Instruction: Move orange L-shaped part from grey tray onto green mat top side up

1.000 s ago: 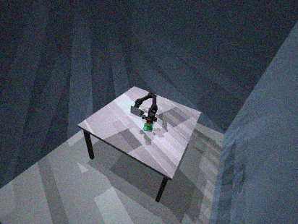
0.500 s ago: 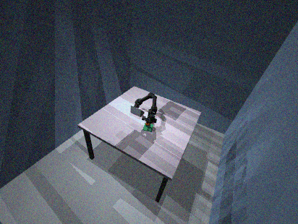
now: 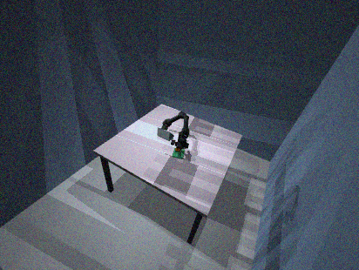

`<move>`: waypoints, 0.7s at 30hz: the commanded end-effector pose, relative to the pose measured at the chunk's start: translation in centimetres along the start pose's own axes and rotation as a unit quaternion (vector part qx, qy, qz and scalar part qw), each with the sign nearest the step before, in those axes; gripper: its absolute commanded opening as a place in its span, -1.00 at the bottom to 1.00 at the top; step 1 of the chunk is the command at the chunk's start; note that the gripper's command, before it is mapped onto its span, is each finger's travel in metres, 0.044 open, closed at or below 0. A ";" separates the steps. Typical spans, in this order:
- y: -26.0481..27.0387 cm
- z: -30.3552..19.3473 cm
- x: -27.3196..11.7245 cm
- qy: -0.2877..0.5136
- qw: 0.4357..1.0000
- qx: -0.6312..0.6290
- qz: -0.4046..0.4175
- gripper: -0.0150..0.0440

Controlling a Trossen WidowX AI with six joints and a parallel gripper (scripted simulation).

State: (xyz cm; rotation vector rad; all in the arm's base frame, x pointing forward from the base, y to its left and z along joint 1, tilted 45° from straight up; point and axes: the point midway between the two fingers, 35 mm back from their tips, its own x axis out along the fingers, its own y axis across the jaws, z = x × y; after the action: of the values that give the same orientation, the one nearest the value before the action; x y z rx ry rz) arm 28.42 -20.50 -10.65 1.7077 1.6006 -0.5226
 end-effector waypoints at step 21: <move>0.0 0.1 -7.7 -0.001 1.000 0.002 0.001 0.86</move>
State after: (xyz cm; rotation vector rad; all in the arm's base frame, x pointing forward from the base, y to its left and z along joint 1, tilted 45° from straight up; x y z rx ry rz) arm 27.96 -23.58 -7.19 1.7134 1.6168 -0.5216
